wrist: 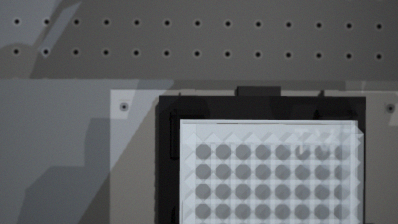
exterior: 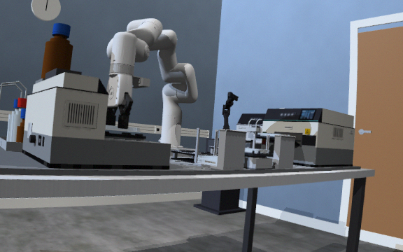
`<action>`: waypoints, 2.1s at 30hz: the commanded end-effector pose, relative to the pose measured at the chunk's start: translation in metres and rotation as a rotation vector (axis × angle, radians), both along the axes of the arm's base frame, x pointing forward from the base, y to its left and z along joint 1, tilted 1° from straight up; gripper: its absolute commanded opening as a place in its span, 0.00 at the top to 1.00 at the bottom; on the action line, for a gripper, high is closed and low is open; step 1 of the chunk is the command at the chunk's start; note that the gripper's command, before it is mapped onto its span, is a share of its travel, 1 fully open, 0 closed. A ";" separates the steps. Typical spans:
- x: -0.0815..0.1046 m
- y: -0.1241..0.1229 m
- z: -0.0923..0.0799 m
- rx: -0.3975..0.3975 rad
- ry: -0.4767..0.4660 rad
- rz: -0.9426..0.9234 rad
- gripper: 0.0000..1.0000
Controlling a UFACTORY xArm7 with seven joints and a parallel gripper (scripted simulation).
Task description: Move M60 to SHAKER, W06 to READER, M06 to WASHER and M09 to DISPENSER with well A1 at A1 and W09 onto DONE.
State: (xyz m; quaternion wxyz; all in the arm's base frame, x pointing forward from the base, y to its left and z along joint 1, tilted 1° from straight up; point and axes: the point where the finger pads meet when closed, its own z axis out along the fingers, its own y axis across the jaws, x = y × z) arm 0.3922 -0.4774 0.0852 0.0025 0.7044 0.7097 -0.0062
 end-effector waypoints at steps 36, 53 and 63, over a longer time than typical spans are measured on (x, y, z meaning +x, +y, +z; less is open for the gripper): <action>0.001 -0.001 -0.006 -0.004 -0.003 0.000 0.00; 0.001 -0.001 -0.006 -0.004 -0.003 0.000 0.00; 0.001 -0.001 0.004 -0.004 -0.003 0.000 0.00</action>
